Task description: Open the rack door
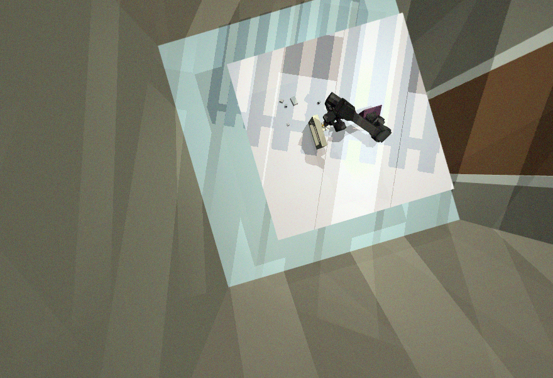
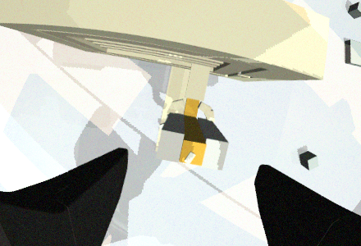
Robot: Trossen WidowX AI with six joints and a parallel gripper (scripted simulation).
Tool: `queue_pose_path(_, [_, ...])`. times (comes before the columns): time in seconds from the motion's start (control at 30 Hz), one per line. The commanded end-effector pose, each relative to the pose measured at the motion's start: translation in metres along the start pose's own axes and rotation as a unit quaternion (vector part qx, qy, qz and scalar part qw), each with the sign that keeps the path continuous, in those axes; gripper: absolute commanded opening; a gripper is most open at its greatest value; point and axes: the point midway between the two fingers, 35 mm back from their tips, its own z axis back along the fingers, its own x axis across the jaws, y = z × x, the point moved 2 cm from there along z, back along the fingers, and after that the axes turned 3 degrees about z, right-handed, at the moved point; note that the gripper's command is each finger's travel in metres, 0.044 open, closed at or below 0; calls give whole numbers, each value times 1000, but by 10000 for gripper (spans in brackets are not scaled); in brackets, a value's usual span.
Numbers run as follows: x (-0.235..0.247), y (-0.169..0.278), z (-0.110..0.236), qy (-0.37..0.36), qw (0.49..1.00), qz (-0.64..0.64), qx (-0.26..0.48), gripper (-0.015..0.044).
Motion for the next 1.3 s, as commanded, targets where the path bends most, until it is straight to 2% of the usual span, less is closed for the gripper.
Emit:
queue_pose_path(0.0, [-1, -1, 3, -9, 1000, -1, -5, 288])
queue_pose_path(1.27, [0, 0, -56, 11, 996, -24, 85, 288])
